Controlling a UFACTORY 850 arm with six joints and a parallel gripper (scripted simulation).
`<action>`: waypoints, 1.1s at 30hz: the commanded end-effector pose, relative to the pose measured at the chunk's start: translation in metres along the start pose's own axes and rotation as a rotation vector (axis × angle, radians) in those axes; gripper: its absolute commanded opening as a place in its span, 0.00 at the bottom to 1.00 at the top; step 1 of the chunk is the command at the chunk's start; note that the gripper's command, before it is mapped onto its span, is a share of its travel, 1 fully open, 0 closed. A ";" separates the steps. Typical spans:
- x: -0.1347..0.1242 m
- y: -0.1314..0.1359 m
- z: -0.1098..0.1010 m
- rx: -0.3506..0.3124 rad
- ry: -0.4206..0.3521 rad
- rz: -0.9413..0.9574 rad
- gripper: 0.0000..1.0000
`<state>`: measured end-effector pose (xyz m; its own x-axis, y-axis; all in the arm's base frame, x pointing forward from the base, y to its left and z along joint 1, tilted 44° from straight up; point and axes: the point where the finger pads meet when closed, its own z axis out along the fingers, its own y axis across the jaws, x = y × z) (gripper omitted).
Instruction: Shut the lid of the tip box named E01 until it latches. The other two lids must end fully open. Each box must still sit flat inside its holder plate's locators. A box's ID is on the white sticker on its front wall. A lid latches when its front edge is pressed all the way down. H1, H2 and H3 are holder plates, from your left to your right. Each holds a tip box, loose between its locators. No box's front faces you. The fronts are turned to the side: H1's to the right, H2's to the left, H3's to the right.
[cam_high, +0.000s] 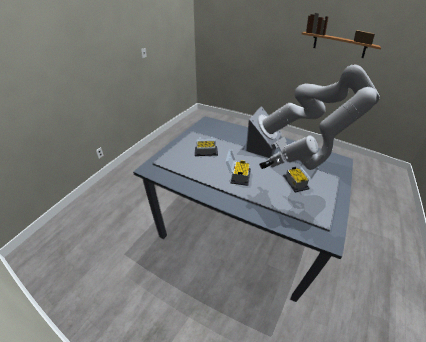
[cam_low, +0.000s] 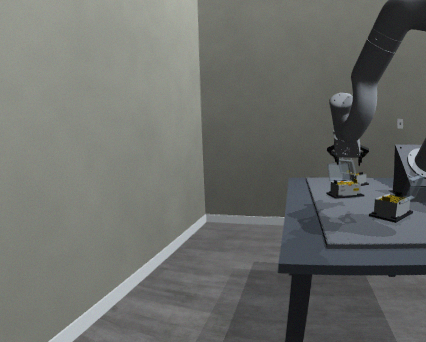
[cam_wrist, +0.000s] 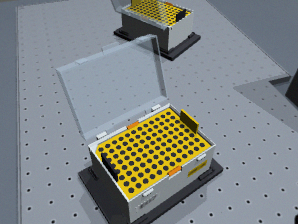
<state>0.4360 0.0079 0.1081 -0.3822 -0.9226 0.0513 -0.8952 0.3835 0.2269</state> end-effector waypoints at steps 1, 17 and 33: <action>0.012 0.000 -0.013 0.001 -0.001 0.000 1.00; 0.042 -0.012 -0.004 -0.141 -0.001 0.142 1.00; 0.087 -0.041 0.042 -0.265 -0.001 0.266 1.00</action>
<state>0.4281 -0.0793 0.0689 -0.5931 -0.7925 0.1422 -0.6740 0.5852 0.4508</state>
